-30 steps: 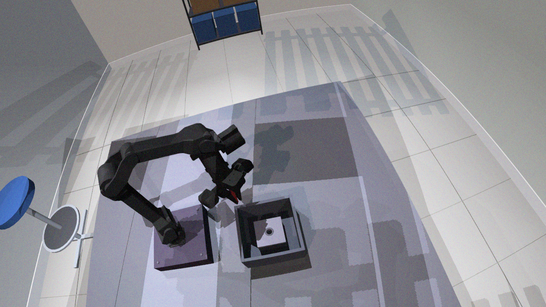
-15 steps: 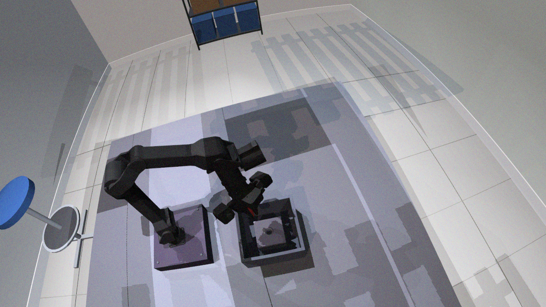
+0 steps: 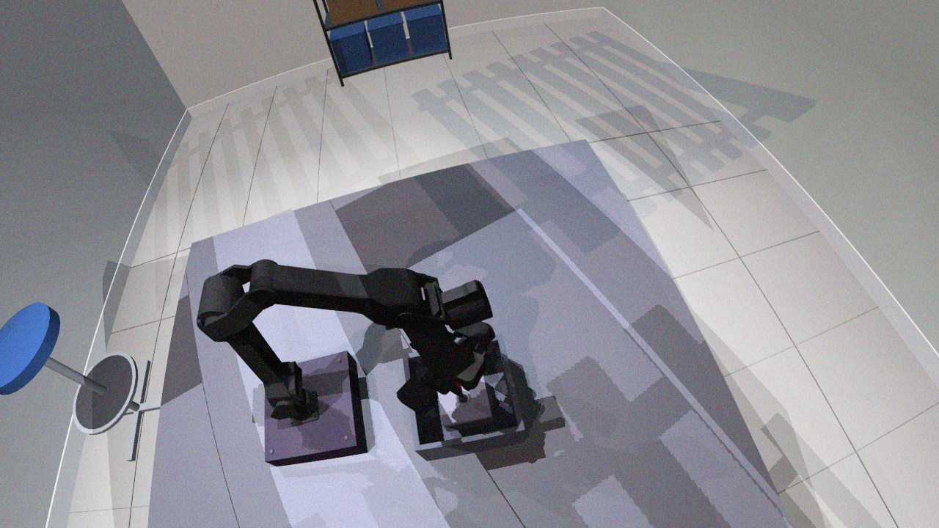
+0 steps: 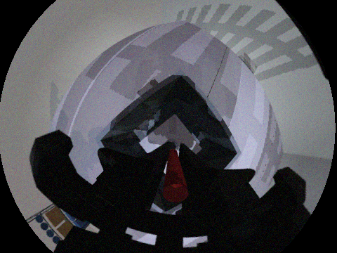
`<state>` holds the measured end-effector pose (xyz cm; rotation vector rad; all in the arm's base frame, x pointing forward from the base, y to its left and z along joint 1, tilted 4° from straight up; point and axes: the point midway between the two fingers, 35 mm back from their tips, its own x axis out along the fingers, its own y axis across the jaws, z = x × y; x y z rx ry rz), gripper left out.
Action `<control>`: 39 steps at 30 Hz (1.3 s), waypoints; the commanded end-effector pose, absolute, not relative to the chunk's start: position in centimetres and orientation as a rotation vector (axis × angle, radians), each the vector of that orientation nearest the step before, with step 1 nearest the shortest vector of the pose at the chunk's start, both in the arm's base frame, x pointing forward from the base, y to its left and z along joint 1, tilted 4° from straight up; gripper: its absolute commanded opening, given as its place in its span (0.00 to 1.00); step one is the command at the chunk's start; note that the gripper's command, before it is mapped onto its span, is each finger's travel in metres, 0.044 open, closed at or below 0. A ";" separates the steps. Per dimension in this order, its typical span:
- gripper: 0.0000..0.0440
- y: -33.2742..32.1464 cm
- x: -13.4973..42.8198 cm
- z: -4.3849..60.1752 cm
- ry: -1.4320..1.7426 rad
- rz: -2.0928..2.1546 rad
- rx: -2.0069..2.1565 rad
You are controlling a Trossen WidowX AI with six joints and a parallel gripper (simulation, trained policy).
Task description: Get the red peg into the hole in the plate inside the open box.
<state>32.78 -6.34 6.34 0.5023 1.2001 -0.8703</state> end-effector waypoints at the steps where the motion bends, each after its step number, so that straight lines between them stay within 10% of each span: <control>1: 0.02 -6.8 33.3 5.1 1.230 -0.833 0.494; 8: 0.38 -7.2 33.3 2.7 1.308 -0.793 0.495; 11: 0.39 -7.6 34.0 2.7 1.318 -0.759 0.469; 21: 0.98 -7.8 37.3 4.0 1.332 -0.699 0.528; 39: 1.00 -6.6 42.6 6.8 1.277 -0.572 0.611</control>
